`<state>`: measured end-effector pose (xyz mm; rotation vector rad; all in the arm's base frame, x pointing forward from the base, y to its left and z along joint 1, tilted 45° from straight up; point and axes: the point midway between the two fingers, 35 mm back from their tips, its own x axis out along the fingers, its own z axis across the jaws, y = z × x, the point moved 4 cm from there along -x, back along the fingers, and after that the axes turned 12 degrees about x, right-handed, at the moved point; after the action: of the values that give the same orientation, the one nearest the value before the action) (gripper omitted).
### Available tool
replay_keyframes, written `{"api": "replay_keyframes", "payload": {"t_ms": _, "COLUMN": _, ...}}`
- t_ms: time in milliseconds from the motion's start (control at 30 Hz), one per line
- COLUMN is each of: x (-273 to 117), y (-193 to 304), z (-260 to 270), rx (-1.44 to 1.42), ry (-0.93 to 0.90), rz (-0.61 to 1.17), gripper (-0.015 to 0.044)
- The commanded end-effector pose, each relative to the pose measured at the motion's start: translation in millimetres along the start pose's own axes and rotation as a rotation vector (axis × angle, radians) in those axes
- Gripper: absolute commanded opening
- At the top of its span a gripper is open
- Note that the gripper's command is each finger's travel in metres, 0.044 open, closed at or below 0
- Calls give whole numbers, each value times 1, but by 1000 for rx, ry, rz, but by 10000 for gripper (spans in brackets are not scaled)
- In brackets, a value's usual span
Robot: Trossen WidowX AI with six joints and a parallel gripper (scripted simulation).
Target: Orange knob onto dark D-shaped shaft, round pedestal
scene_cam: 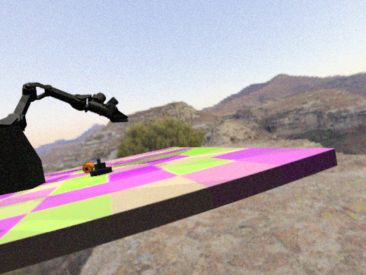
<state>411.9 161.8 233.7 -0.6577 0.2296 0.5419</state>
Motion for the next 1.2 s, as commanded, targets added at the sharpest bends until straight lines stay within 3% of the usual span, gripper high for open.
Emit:
{"api": "replay_keyframes", "payload": {"t_ms": 0, "x": 1, "y": 43, "z": -53, "rx": 311, "ry": 134, "rz": 264, "gripper": 440}}
{"api": "replay_keyframes", "payload": {"t_ms": 267, "x": -40, "y": 120, "z": -132, "rx": 1066, "ry": 534, "rz": 671, "gripper": 440}}
{"api": "replay_keyframes", "payload": {"t_ms": 433, "x": -78, "y": 152, "z": -154, "rx": 1563, "ry": 831, "rz": 828, "gripper": 440}}
{"api": "replay_keyframes", "payload": {"t_ms": 1167, "x": -66, "y": 175, "z": -157, "rx": 1575, "ry": 839, "rz": 832, "gripper": 440}}
